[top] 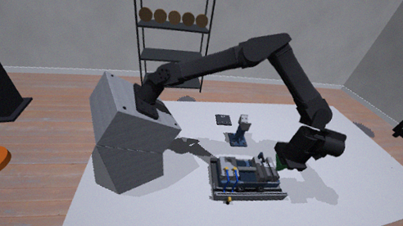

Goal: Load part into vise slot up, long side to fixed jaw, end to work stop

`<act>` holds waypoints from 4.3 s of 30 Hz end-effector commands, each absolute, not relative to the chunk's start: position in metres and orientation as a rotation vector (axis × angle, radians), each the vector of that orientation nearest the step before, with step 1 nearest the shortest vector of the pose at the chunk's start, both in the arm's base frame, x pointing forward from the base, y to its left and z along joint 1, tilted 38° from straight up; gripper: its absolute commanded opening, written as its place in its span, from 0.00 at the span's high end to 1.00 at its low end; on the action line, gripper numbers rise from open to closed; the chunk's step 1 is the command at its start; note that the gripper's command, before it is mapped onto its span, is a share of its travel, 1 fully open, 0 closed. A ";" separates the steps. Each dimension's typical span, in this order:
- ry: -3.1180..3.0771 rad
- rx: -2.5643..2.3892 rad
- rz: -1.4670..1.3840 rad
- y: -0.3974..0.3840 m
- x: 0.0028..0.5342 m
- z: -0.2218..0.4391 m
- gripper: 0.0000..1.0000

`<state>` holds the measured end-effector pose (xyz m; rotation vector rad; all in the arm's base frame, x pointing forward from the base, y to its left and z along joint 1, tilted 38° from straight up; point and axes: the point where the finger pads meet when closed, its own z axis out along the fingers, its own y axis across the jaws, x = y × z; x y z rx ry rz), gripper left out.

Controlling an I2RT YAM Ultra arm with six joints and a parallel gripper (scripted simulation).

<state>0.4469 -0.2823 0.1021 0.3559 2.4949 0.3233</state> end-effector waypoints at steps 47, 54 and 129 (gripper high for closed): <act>2.462 0.371 0.288 -0.293 0.471 0.085 1.00; 2.457 0.363 0.286 -0.291 0.477 0.082 1.00; 2.459 0.369 0.290 -0.291 0.482 0.083 1.00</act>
